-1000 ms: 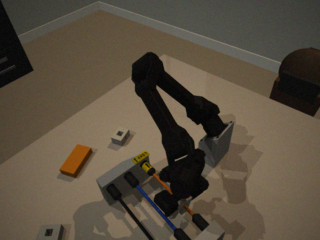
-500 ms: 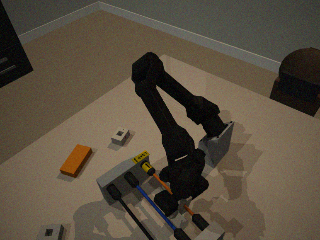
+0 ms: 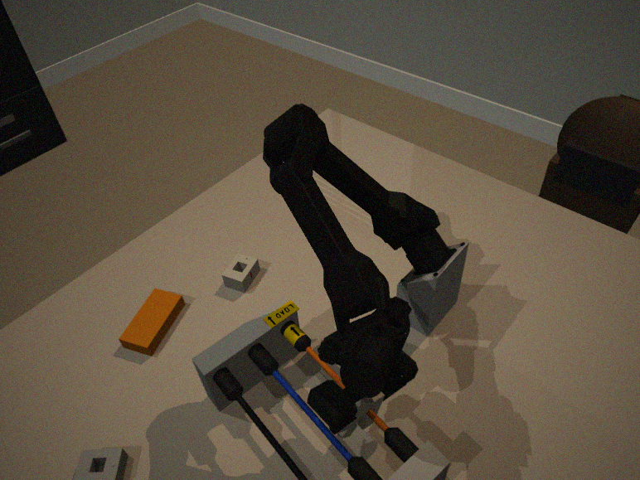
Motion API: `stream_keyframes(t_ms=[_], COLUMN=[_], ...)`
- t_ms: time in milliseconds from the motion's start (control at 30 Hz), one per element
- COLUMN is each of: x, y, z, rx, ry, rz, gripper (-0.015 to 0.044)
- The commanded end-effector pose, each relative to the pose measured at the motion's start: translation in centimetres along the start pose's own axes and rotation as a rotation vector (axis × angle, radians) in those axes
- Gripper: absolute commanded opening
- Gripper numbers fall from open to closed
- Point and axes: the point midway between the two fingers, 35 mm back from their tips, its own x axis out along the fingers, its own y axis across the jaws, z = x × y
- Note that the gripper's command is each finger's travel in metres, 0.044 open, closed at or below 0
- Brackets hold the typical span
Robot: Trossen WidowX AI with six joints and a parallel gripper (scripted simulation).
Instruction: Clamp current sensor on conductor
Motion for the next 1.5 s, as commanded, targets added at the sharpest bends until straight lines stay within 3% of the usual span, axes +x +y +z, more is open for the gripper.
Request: stream_keyframes(t_ms=[0, 733, 1467], x=[-0.1, 0.0, -1.1], y=[0.1, 0.0, 0.6], z=[-0.1, -0.1, -0.2], rx=[-0.001, 0.0, 0.025], ry=[0.0, 0.003, 0.018], rz=[0.004, -0.013, -0.314], gripper=[0.0, 0.0, 0.0])
